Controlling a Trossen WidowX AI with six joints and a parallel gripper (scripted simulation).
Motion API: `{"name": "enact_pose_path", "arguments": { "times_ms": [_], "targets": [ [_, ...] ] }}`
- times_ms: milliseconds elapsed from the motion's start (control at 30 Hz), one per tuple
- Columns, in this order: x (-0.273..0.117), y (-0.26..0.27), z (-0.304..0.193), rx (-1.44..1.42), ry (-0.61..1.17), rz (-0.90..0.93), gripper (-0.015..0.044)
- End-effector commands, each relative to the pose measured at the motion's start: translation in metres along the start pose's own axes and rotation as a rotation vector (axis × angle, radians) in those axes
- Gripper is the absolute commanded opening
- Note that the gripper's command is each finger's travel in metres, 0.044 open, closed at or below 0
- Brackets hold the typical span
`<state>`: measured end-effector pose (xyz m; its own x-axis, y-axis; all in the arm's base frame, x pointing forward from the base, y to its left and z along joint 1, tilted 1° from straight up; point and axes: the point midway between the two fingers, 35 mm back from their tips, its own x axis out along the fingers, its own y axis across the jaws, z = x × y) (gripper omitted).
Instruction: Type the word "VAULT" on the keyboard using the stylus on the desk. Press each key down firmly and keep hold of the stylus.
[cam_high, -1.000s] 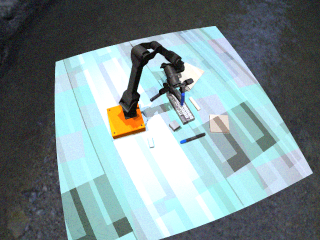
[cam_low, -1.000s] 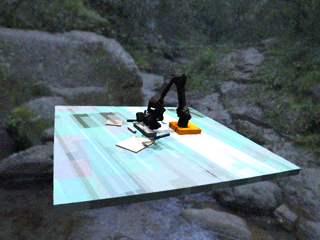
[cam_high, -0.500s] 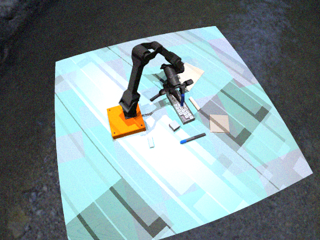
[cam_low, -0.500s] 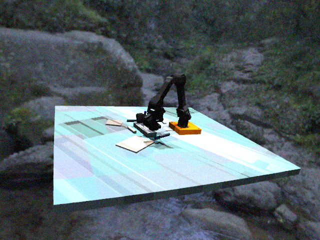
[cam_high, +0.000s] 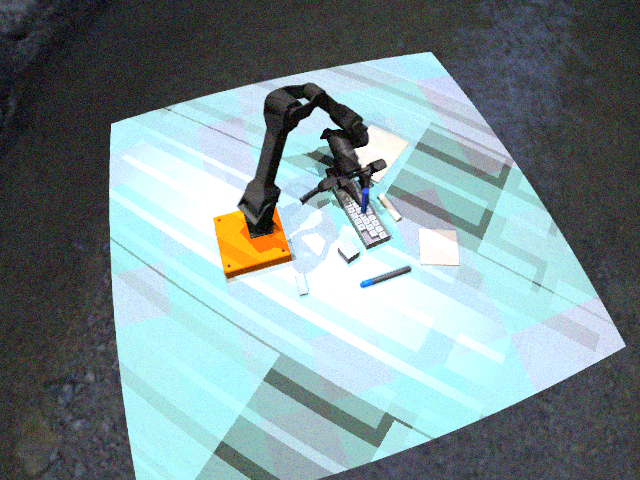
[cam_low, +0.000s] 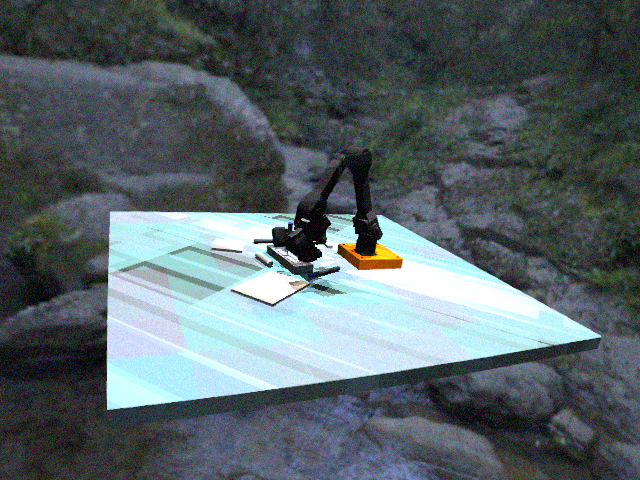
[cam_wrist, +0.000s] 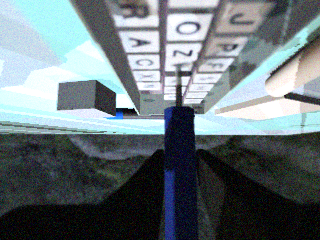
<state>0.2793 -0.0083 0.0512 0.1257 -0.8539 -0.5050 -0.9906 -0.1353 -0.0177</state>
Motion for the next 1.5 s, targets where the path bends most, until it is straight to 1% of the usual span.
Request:
{"name": "enact_pose_path", "arguments": {
  "times_ms": [0, 233, 567, 667, 733, 767, 1033, 1200, 1467],
  "targets": [
    [-0.001, 0.000, -0.003, -0.005, 0.003, -0.001, 0.0081],
    [-0.018, 0.000, -0.031, -0.005, 0.003, -0.001, 0.0081],
    [-0.017, 0.000, -0.030, -0.002, 0.001, 0.001, 0.0085],
    [-0.017, 0.000, -0.030, -0.002, 0.001, 0.001, 0.0065],
    [-0.019, 0.002, -0.029, -0.003, 0.000, 0.001, 0.0012],
    [-0.020, 0.003, -0.028, -0.003, 0.000, 0.001, 0.0000],
    [-0.045, 0.020, -0.019, -0.006, 0.001, -0.002, 0.0000],
    [-0.045, 0.021, -0.018, -0.006, 0.001, -0.002, 0.0000],
    [-0.036, 0.021, -0.002, -0.006, 0.001, -0.001, 0.0000]
  ]
}}
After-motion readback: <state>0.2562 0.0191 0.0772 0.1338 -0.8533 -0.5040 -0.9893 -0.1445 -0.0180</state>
